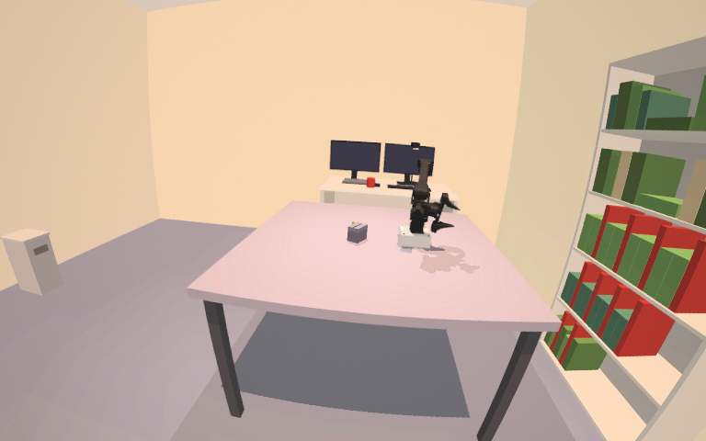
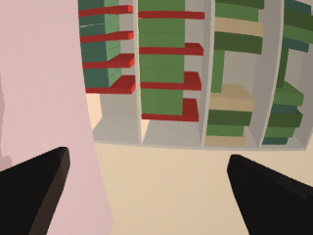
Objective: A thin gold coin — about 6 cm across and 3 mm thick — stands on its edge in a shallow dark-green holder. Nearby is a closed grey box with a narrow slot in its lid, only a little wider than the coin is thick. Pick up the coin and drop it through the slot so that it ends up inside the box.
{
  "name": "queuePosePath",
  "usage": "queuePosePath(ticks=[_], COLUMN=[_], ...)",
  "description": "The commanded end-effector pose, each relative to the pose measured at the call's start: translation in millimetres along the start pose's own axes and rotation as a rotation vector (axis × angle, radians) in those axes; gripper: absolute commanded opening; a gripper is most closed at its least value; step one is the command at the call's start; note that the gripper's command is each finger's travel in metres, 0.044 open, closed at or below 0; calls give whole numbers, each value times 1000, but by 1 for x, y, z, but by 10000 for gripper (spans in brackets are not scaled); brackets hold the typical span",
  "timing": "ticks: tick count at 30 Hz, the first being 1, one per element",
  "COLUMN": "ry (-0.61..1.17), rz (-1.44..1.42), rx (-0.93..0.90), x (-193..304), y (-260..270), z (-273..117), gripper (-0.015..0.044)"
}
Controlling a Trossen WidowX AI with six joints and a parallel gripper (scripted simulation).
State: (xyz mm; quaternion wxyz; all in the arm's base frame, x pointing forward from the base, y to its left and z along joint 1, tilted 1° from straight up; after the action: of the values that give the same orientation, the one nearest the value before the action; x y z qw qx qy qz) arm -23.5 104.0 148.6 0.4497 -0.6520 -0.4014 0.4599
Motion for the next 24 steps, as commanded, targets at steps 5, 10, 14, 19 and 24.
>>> queuePosePath(ticks=[5, 10, 14, 19, 24], ry=[120, 266, 353, 414, 417], rz=[-148, -334, -472, -604, -689], rx=[-83, -237, -398, -623, -857], x=[20, 45, 60, 69, 65], y=[-10, -21, -26, -27, -22], z=[-18, -52, -87, -139, -195], gripper=[269, 161, 161, 161, 161])
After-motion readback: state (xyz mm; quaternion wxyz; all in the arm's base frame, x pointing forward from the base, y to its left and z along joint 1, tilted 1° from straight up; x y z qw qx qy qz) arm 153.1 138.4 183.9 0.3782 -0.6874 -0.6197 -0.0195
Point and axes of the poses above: the point midway between the two fingers, 35 mm back from their tips, its own z axis out along the fingers, its own y axis across the jaws, x = y × z, the point moved 10 cm from there along -z, back along the fingers, and after that the axes turned 11 degrees about z, right-handed, at the moved point
